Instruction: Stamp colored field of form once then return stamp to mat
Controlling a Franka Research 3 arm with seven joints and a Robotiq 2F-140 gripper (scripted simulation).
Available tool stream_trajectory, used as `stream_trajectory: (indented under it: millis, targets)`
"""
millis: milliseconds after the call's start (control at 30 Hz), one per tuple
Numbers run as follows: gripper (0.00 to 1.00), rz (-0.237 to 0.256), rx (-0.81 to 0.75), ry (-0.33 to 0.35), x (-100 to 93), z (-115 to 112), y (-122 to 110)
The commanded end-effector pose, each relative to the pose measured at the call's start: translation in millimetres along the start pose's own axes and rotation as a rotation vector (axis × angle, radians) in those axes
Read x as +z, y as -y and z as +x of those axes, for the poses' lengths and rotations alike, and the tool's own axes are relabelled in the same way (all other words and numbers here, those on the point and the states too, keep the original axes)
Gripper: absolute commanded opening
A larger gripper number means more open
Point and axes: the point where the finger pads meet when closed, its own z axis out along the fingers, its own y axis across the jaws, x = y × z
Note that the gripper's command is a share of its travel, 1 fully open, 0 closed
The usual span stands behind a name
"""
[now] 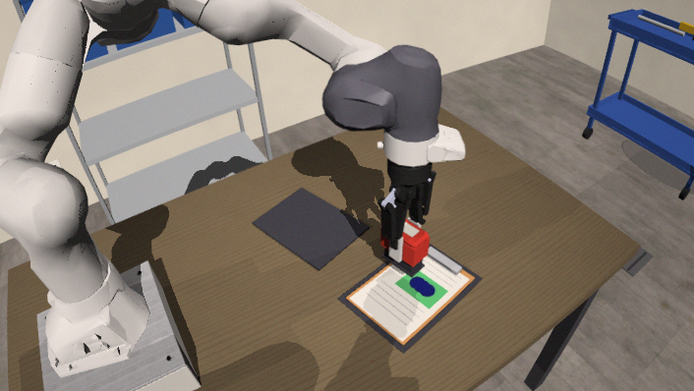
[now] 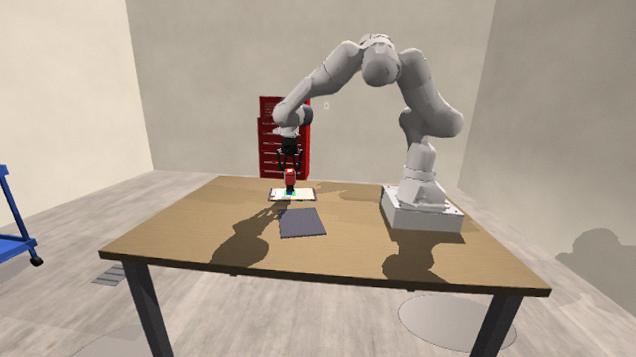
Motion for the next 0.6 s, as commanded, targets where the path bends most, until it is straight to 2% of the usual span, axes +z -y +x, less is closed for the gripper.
stream_trajectory:
  millis: [0,67,100,133,300,333,400,567]
  targets:
    - [0.17,0.016,0.060,-0.012,-3.5,-69.2,9.7]
    - [0.17,0.016,0.060,-0.012,-3.5,-69.2,9.7]
    - [0.17,0.017,0.068,-0.011,-4.1,-114.4,9.5]
    - [0.17,0.017,0.076,-0.010,-3.3,-138.6,5.2]
    - [0.17,0.010,0.105,-0.008,2.1,-237.9,-27.4]
    - [0.17,0.008,0.108,-0.007,2.9,-249.2,-32.8]
    - [0.17,0.007,0.111,-0.007,3.9,-259.3,-38.3]
    - [0.17,0.006,0.112,-0.007,4.1,-261.0,-39.3]
